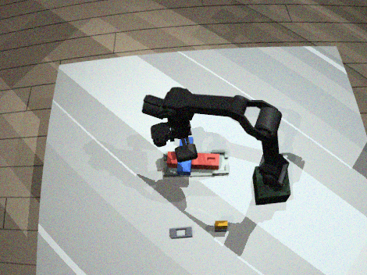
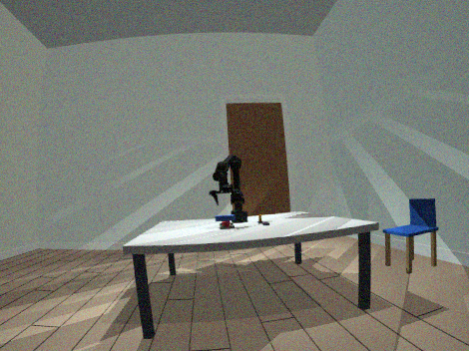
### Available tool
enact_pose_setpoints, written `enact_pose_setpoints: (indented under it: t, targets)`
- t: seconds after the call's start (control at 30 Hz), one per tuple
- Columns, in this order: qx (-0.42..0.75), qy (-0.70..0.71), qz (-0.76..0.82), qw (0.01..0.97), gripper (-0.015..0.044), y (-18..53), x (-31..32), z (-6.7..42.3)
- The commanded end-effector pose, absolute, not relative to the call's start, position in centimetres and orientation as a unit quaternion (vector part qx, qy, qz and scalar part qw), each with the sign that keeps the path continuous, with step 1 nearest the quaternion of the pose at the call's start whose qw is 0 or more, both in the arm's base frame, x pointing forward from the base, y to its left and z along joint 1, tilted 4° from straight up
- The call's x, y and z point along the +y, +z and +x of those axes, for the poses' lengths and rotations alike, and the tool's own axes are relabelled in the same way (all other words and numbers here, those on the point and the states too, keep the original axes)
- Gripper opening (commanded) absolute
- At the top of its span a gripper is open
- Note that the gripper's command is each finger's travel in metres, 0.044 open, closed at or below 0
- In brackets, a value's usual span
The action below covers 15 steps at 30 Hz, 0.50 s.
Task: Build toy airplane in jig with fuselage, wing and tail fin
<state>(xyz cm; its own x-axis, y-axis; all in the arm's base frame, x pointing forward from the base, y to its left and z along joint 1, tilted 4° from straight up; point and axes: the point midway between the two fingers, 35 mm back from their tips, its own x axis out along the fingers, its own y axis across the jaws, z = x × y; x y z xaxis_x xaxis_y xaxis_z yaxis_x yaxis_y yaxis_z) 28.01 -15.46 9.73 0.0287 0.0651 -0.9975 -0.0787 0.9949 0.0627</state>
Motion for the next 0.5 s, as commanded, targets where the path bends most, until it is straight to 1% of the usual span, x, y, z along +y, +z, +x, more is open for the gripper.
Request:
enact_pose_setpoints:
  t: [0.0,0.3,0.37,0.47]
  targets:
    - [0.696,-0.035,0.079,0.713,0.0440,9.8,-15.6,28.1]
    - [0.696,-0.035,0.079,0.713,0.0440,9.9,-15.3,28.2]
    - [0.696,-0.035,0.079,0.713,0.0440,10.1,-13.2,28.5]
    - [0.696,-0.035,0.079,0.713,0.0440,10.5,-8.4,28.8]
